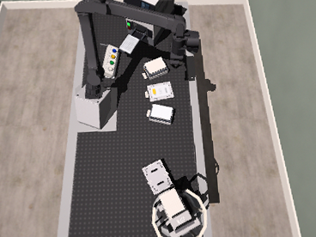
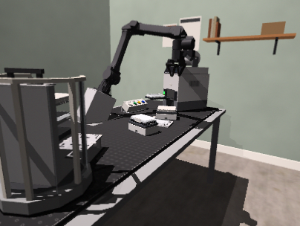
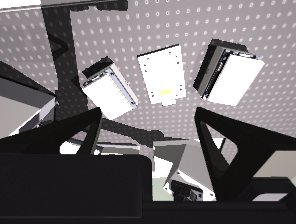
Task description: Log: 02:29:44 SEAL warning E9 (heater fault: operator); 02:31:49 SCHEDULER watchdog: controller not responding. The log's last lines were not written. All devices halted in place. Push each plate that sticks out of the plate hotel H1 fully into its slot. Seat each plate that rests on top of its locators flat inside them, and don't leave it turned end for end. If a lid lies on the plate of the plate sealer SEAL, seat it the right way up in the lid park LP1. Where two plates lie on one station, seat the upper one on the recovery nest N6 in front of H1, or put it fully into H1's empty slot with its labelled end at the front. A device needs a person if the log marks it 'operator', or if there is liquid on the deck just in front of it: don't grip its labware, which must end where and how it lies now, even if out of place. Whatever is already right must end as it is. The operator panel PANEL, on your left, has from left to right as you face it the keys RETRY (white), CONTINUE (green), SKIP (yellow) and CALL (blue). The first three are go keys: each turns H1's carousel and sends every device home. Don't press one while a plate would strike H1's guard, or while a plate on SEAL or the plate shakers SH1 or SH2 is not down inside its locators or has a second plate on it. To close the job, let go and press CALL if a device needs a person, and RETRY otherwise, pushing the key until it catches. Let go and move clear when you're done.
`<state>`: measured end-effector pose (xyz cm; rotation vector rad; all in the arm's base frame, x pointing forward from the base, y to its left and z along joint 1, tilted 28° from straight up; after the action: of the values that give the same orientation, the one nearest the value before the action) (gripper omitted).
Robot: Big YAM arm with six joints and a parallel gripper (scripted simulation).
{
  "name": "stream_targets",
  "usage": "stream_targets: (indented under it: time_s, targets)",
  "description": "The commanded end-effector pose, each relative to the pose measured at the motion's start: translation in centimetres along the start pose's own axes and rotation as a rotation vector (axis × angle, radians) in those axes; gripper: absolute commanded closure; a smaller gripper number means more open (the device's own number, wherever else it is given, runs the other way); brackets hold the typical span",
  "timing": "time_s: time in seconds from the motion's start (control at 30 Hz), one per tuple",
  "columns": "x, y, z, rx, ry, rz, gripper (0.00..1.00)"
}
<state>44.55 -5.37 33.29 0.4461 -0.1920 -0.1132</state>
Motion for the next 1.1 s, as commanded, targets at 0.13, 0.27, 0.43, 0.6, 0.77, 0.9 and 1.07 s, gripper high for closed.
stream_targets:
  time_s: [0.13, 0.27, 0.43, 0.6, 0.77, 0.9, 1.07]
  targets:
    - [2.2, -2.8, 1.6, -0.005, -0.032, -0.001, 0.0]
    - [2.6, -4.1, 1.6, -0.006, -0.032, -0.001, 0.0]
    - [2.9, -5.1, 1.6, -0.006, -0.033, -0.001, 0.0]
    - [3.4, -6.8, 1.6, -0.007, -0.032, -0.001, 0.0]
    - [3.9, -8.4, 1.6, -0.008, -0.032, -0.001, 0.0]
    - [4.1, -9.1, 1.6, -0.008, -0.032, -0.001, 0.0]
    - [4.6, -10.7, 1.6, -0.009, -0.032, -0.002, 0.0]
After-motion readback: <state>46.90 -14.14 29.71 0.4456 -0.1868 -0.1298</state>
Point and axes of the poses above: the point where the finger pads meet when closed, its own z axis back along the fingers, its own y axis across the jaws, x = y × z, the point moved 8 cm from there along z, back along the fingers, and after that the axes turned 3 degrees about z, right-handed, at the moved point
